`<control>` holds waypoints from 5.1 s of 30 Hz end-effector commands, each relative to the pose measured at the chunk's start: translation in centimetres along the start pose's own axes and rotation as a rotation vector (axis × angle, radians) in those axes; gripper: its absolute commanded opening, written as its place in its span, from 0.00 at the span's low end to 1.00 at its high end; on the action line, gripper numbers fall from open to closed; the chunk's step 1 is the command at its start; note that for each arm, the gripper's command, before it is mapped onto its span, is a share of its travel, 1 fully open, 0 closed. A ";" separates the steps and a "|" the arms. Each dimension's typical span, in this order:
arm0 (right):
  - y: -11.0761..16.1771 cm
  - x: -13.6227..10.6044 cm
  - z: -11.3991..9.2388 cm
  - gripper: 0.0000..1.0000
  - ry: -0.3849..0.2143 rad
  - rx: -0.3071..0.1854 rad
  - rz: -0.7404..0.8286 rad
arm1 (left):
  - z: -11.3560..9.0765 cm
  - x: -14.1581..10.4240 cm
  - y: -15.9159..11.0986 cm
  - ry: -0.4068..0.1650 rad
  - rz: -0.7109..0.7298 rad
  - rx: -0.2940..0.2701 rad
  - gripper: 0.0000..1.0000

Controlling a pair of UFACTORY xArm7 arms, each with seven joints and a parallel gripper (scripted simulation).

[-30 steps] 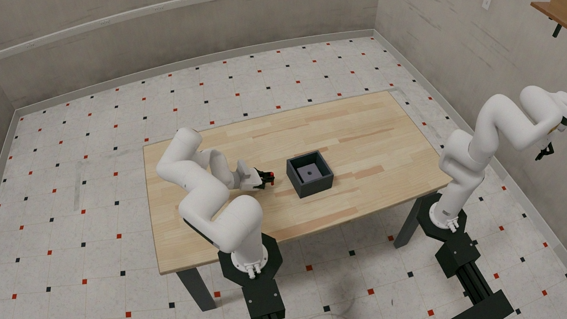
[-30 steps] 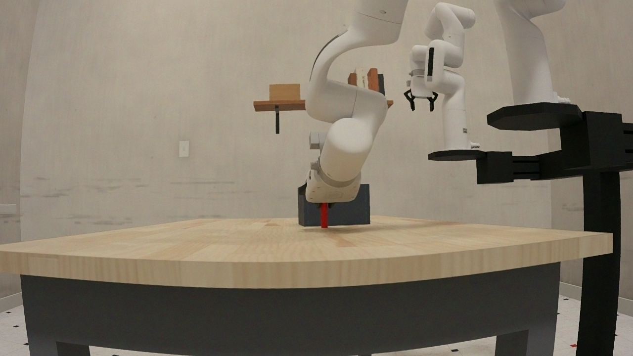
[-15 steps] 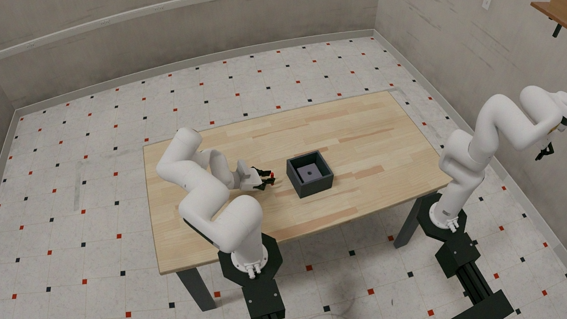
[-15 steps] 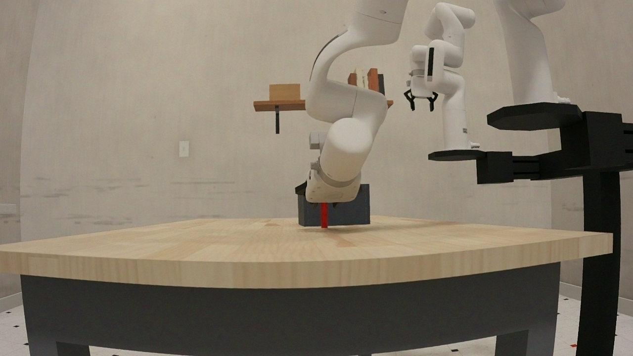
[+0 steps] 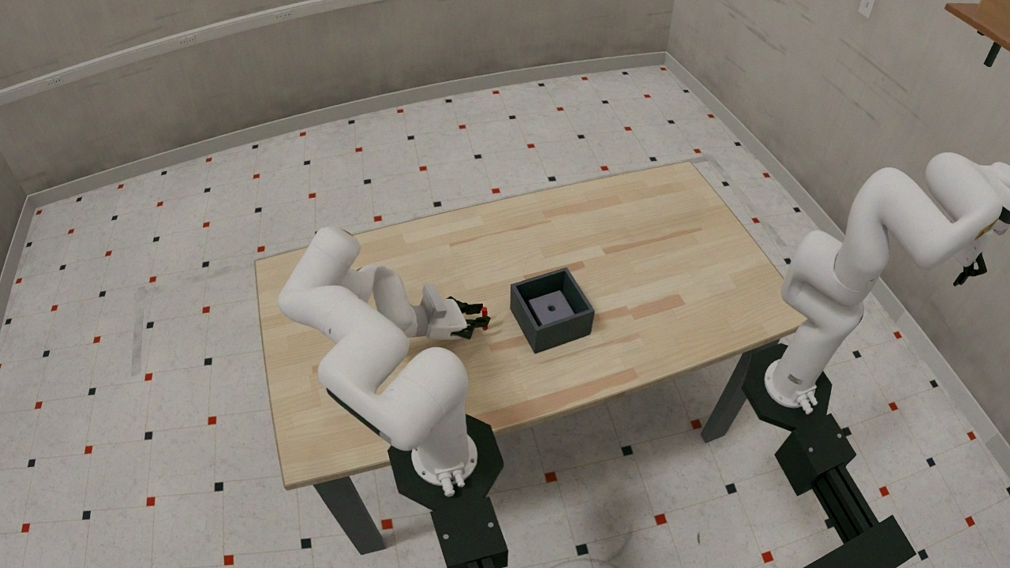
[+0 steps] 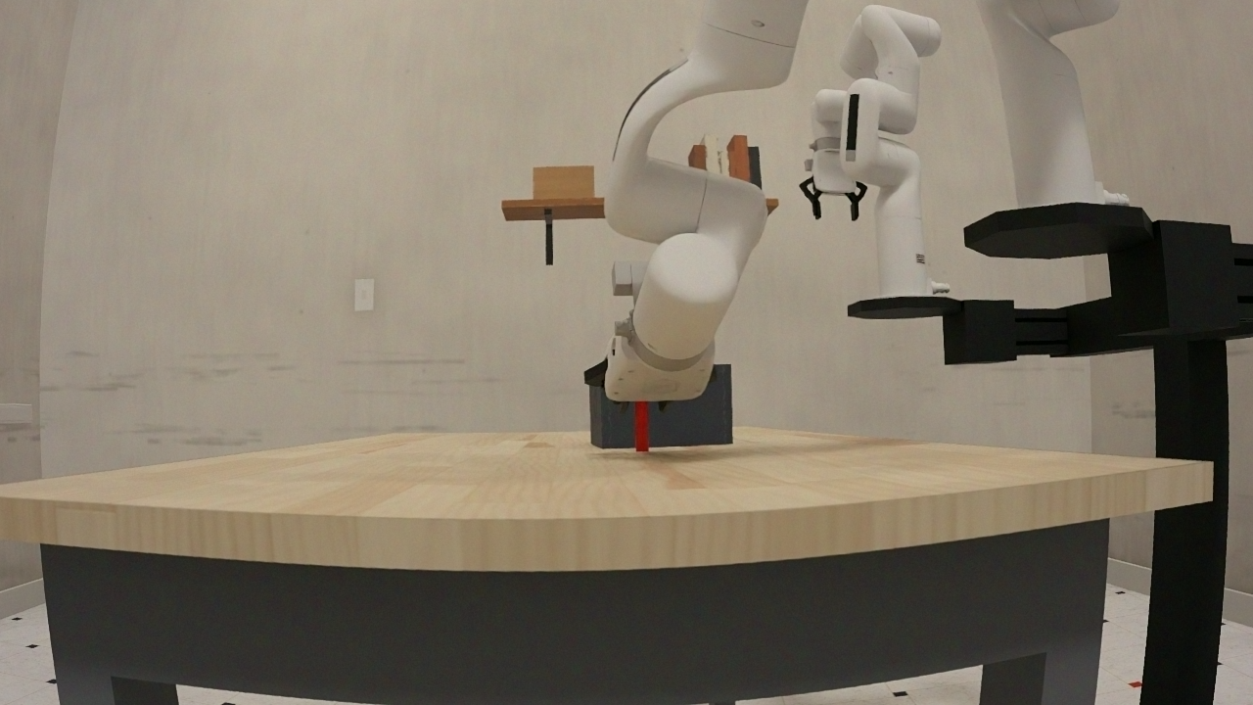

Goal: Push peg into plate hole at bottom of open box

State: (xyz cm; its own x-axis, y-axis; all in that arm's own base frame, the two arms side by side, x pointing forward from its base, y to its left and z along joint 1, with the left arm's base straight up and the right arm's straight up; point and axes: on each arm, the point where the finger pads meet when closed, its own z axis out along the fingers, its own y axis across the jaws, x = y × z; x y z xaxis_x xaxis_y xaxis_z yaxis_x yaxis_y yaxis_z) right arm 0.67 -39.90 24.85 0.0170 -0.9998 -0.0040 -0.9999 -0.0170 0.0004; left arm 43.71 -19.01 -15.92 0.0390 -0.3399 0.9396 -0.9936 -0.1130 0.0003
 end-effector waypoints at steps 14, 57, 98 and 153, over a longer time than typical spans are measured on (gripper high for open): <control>0.0 0.1 -0.2 1.00 0.004 0.000 0.000 | -1.6 0.2 -0.1 0.001 0.003 0.001 0.44; 0.0 0.1 -0.2 1.00 0.004 0.000 0.000 | -7.7 0.7 -0.1 -0.083 0.003 0.001 0.44; 0.0 0.1 -0.2 1.00 0.004 0.000 0.000 | -10.1 7.3 -0.1 -1.037 0.002 0.001 0.44; 0.0 0.1 -0.2 1.00 0.004 0.000 0.000 | -0.9 7.9 -0.1 -1.219 0.003 0.004 0.44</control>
State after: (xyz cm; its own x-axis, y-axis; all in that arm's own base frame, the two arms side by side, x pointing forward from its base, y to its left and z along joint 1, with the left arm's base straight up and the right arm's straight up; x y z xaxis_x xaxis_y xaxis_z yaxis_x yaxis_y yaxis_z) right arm 0.67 -39.90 24.85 0.0170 -0.9998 -0.0040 -0.9999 -0.0170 0.0004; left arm 43.83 -20.58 -8.22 0.1138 -0.9935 0.0006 -0.9935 -0.1138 -0.0010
